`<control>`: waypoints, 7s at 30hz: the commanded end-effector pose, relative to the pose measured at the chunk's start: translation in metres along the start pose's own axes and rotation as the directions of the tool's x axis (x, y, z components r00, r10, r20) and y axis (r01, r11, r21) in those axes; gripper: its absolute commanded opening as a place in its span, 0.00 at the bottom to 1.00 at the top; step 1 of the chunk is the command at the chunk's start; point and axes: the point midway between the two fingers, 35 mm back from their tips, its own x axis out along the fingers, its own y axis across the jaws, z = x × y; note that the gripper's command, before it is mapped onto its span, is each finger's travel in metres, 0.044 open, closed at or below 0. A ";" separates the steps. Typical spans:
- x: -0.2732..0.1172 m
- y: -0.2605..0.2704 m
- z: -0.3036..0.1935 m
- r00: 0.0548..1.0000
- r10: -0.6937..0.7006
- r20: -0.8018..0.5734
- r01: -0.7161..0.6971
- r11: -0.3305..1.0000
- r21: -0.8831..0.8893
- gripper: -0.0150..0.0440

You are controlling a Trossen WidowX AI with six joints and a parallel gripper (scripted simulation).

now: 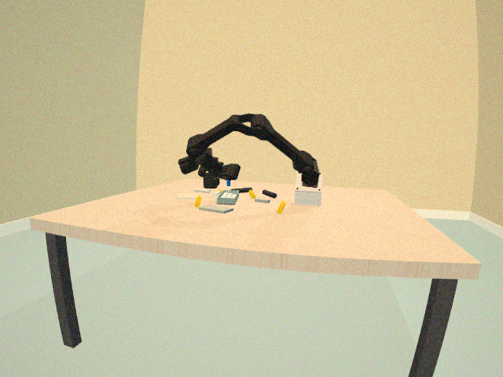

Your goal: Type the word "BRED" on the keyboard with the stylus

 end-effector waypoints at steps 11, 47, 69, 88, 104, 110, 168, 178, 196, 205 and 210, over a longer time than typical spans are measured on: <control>0.003 0.000 0.001 1.000 0.004 0.002 -0.004 1.000 0.004 0.39; 0.008 0.001 0.012 1.000 0.004 0.003 -0.004 1.000 0.004 0.39; 0.012 0.001 0.019 1.000 0.005 0.003 -0.005 1.000 0.004 0.39; -0.007 0.003 -0.015 1.000 0.005 0.001 -0.005 1.000 0.005 0.39; -0.007 0.003 -0.016 1.000 0.005 0.001 -0.005 1.000 0.005 0.39; -0.004 0.003 -0.014 1.000 0.012 0.003 -0.012 1.000 0.005 0.39; 0.023 -0.036 -0.005 1.000 0.002 0.001 -0.002 1.000 0.005 0.39; 0.025 -0.036 -0.001 1.000 0.002 0.001 -0.002 1.000 0.005 0.39; 0.028 -0.036 0.003 1.000 0.003 0.002 -0.003 1.000 0.005 0.39; 0.029 -0.036 0.006 1.000 0.003 0.002 -0.003 1.000 0.005 0.39; 0.030 -0.036 0.008 1.000 0.003 0.002 -0.003 1.000 0.005 0.39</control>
